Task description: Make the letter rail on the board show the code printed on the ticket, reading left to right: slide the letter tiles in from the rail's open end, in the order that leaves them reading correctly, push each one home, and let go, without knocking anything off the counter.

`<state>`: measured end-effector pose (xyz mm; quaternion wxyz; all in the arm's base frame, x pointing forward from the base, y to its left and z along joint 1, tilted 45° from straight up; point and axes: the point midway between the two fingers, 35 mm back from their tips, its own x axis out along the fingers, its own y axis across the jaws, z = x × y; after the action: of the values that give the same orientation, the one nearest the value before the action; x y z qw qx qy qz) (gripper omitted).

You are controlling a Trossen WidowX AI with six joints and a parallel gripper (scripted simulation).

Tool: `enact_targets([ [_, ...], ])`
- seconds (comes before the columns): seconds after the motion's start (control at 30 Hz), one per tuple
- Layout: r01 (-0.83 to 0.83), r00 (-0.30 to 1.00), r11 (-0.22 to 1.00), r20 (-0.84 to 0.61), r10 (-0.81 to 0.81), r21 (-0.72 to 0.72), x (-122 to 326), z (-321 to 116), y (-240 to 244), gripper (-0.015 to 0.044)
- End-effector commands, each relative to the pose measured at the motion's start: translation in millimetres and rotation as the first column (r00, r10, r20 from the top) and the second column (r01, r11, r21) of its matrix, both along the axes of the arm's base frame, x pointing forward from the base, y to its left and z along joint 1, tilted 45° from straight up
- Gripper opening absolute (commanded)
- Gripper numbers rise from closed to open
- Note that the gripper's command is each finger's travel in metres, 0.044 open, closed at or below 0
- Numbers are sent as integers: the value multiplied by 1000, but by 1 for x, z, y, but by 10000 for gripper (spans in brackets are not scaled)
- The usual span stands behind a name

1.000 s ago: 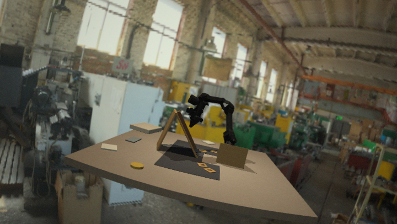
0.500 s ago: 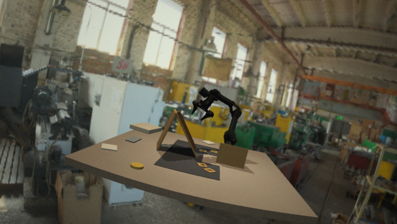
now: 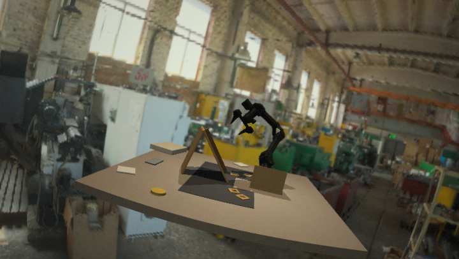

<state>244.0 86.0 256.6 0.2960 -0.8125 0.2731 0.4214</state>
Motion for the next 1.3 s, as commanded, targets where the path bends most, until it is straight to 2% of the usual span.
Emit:
enact_targets([
  [0.0,-20,1000,1000,-12,20,-8,-1,-1,1,440],
  [0.23,-20,1000,1000,-12,20,-8,-1,-1,1,440],
  [0.27,-4,1000,1000,-9,4,-2,-1,-2,0,414],
  [0.37,223,974,971,25,-226,91,3,-10,-9,340],
  [0.4,315,946,940,36,-322,133,5,-13,-14,340],
  [0.47,484,862,847,49,-505,218,8,-20,-22,340],
  [0.57,683,672,643,45,-739,347,11,-30,-35,340],
  [0.67,797,420,376,14,-907,473,14,-39,-50,340],
  [0.73,816,233,182,-23,-972,549,15,-45,-61,340],
  [0.87,713,-145,-198,-135,-980,672,15,-57,-81,340],
  [1.0,447,-465,-503,-288,-837,739,14,-70,-101,340],
  [1.13,194,-624,-635,-406,-668,748,11,-80,-116,340],
  [1.27,-80,-709,-687,-526,-471,723,8,-89,-130,340],
])
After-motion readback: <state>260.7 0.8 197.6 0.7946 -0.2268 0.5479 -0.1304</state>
